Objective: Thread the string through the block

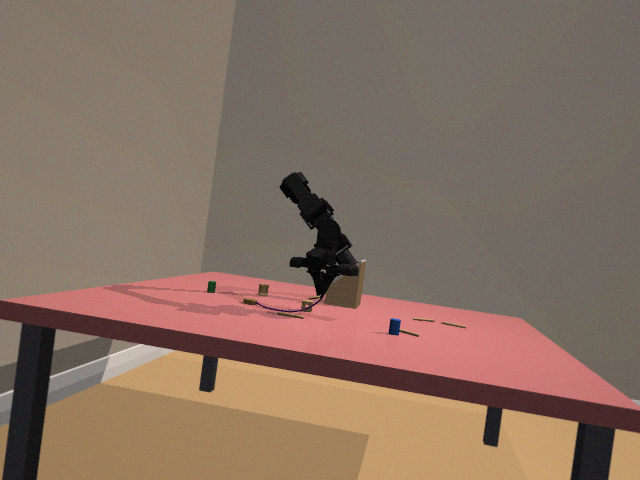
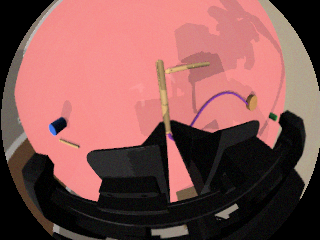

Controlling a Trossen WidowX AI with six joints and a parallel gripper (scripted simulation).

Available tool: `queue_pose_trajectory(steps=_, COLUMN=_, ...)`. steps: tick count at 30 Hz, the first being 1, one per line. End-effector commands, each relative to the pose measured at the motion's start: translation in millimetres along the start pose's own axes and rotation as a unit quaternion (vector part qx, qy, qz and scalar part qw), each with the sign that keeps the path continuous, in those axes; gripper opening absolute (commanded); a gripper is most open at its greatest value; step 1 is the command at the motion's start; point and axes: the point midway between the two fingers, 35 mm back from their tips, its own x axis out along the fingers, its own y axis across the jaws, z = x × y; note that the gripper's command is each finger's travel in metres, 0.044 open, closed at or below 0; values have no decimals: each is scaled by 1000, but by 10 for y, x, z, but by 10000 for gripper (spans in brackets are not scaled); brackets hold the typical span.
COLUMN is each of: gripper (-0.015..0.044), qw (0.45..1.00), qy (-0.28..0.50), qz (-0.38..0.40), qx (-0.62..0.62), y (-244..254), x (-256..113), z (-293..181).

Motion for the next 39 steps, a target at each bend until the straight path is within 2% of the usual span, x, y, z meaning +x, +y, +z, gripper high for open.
queue_pose_trajectory(steps=1, gripper=0, qw=997, qy=-3, qz=-2, qx=72, y=-38, x=-11, z=44)
queue_pose_trajectory(steps=10, gripper=0, qw=971, qy=-3, qz=-1, qx=238, y=-106, x=-13, z=113)
queue_pose_trajectory(steps=19, gripper=0, qw=918, qy=-4, qz=-1, qx=397, y=-177, x=-15, z=180)
queue_pose_trajectory(steps=29, gripper=0, qw=828, qy=-4, qz=0, qx=560, y=-258, x=-16, z=253)
queue_pose_trajectory(steps=39, gripper=0, qw=710, qy=-5, qz=1, qx=704, y=-343, x=-17, z=323)
